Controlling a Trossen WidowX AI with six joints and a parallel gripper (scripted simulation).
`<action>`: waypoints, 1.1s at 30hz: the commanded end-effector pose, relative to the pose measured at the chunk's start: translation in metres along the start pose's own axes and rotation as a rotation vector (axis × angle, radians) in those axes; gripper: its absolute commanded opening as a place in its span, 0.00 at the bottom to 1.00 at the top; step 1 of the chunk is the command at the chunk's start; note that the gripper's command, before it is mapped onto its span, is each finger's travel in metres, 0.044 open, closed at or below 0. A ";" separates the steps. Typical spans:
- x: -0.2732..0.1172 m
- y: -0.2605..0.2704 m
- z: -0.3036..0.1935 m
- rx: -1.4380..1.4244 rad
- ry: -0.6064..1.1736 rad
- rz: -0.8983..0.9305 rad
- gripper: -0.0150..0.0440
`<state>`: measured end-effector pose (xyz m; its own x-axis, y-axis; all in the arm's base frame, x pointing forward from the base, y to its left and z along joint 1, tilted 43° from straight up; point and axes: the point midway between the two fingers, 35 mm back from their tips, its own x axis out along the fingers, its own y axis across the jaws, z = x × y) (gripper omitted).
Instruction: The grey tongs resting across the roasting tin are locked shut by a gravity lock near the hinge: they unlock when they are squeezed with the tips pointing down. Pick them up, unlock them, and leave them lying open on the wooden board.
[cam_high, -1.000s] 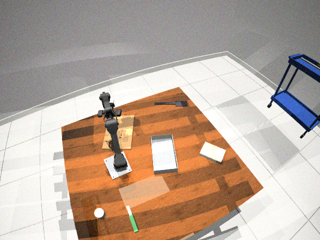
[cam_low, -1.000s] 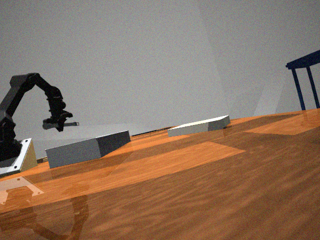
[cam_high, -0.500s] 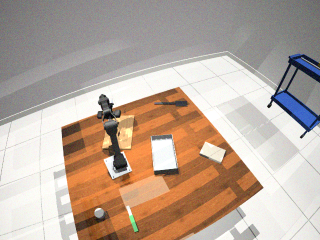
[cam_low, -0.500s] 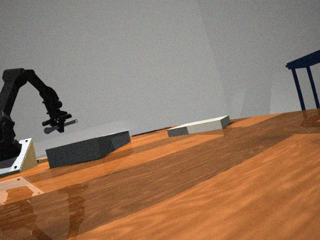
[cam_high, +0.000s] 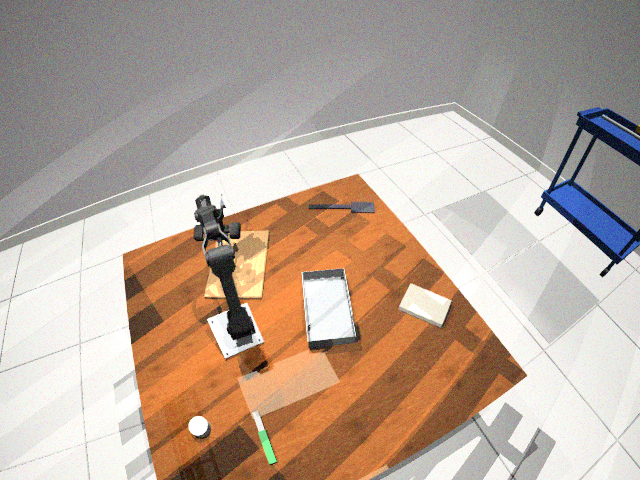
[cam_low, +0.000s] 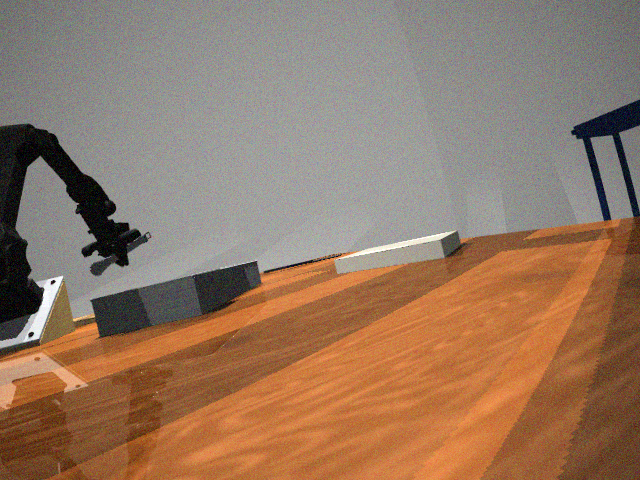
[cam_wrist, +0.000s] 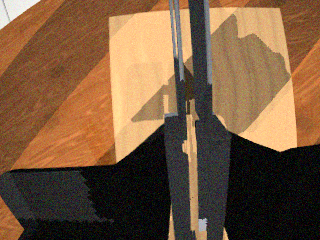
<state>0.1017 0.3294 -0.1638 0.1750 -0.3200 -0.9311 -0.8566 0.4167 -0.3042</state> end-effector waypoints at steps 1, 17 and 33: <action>-0.005 0.000 0.002 -0.001 -0.065 0.000 0.00; -0.008 -0.002 -0.009 0.004 -0.266 -0.003 0.00; -0.018 -0.009 -0.028 0.018 -0.463 -0.001 0.00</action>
<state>0.0921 0.3065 -0.1460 0.3579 0.0448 -0.9327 -0.8503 0.4285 -0.3057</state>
